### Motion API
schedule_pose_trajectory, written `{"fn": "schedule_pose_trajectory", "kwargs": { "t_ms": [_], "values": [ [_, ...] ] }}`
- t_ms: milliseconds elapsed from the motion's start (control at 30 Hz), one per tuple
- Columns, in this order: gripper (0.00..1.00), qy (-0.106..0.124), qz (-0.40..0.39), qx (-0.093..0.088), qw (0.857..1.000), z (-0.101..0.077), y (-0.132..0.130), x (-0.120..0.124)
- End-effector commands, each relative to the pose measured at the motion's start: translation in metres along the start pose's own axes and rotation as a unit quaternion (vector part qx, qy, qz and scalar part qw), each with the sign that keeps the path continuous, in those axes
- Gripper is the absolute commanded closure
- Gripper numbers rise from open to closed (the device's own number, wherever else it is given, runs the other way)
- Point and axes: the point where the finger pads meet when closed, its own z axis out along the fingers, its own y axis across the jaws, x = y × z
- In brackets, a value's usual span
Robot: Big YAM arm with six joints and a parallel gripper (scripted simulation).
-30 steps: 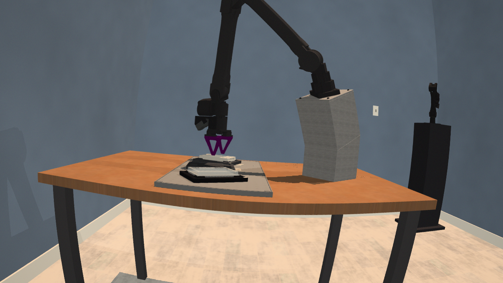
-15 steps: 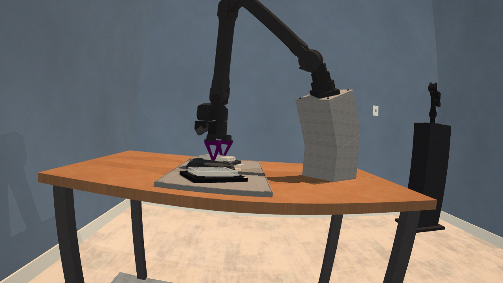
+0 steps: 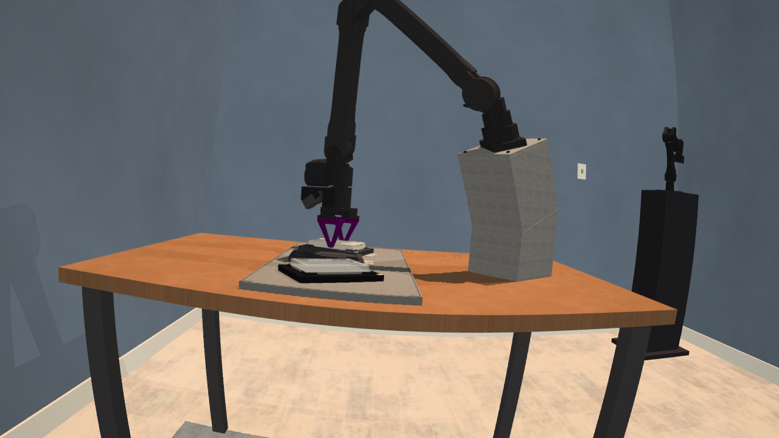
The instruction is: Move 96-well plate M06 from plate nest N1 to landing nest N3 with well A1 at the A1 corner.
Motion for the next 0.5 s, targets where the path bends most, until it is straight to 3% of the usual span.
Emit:
{"fn": "schedule_pose_trajectory", "kwargs": {
  "t_ms": [0,67,100,467],
  "values": [
    [1.00,-0.013,-0.002,0.002,1.000,-0.0048,0.0000,-0.0112],
    [1.00,-0.009,-0.003,0.001,1.000,0.0041,0.0043,-0.0076],
    [1.00,-0.013,-0.002,0.002,1.000,-0.0048,0.0000,-0.0112],
    [1.00,-0.013,-0.002,0.002,1.000,-0.0048,0.0000,-0.0112]
  ]
}}
